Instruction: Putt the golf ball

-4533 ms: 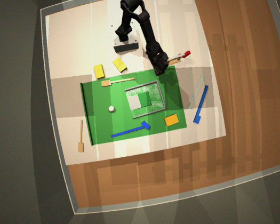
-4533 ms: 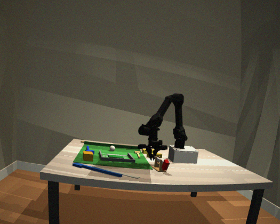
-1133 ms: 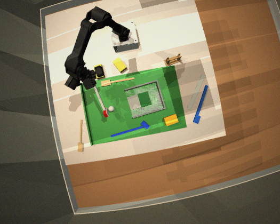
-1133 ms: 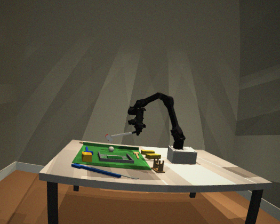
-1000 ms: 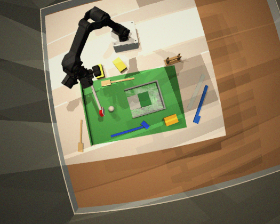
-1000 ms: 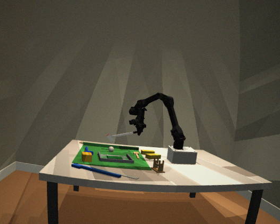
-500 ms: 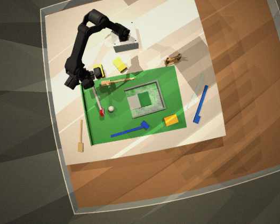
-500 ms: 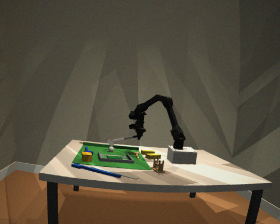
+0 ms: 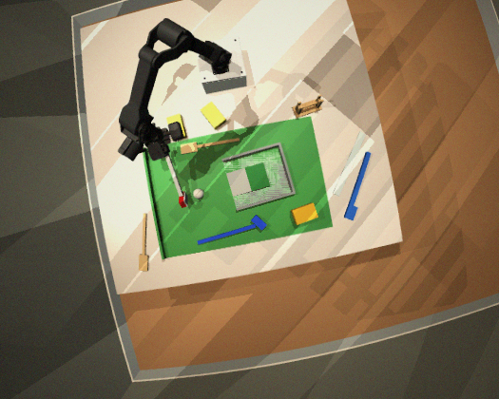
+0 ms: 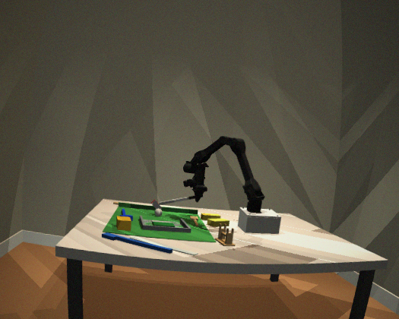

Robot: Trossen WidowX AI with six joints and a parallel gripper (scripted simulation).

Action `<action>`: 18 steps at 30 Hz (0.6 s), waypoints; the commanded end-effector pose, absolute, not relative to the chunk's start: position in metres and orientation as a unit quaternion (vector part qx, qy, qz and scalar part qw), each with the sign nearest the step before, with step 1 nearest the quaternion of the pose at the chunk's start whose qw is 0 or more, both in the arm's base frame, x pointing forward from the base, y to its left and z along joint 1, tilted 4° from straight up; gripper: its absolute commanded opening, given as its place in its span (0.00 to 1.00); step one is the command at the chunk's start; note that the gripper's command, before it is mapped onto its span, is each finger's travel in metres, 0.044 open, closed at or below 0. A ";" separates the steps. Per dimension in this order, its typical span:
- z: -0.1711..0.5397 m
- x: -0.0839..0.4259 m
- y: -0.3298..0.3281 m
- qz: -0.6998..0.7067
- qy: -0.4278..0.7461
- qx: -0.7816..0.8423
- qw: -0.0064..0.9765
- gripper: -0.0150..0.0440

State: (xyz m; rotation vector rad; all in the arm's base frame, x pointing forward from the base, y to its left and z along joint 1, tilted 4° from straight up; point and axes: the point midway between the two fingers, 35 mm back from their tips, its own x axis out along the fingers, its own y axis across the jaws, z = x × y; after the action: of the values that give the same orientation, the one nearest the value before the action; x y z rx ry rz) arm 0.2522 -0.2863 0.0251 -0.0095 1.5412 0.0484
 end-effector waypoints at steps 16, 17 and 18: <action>0.012 0.252 -0.285 0.023 0.697 -0.004 0.717 0.25; 0.012 0.252 -0.285 0.023 0.697 -0.004 0.717 0.25; 0.012 0.252 -0.285 0.023 0.697 -0.004 0.717 0.25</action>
State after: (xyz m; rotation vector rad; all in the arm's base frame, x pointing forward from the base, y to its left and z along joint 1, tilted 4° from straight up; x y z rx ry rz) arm 0.2518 -0.2852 0.0115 -0.0071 1.5443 0.0508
